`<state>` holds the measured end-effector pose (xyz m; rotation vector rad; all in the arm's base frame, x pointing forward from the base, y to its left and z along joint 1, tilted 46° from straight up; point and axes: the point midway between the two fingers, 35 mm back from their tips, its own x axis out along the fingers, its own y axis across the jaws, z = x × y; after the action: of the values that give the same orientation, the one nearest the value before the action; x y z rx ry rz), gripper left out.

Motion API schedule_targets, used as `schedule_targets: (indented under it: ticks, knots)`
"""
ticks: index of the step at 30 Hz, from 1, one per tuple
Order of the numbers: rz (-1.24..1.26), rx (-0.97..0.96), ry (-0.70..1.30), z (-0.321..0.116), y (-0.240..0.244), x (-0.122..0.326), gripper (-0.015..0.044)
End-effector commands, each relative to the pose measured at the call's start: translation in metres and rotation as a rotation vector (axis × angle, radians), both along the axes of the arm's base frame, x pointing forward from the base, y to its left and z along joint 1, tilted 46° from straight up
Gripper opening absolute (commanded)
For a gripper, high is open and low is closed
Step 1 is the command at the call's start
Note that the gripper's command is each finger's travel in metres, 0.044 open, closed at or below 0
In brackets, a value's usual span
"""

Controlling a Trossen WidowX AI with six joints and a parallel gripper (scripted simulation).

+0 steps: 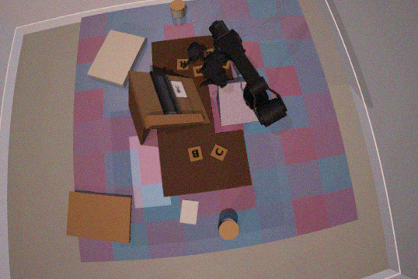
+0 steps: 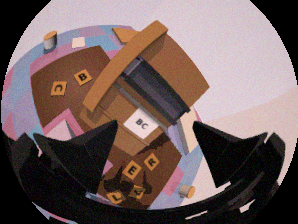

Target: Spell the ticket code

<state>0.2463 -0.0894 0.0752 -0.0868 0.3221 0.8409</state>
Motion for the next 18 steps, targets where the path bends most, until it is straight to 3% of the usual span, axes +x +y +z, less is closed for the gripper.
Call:
schedule_targets:
  ticks: [1, 6, 18]
  knots:
    - [0.234, -0.398, -0.374, 0.066, 0.009, -0.014, 0.044]
    - [0.317, -0.522, -0.502, 0.088, 0.015, -0.021, 0.044]
    - [0.317, -0.522, -0.502, 0.088, 0.016, -0.021, 0.044]
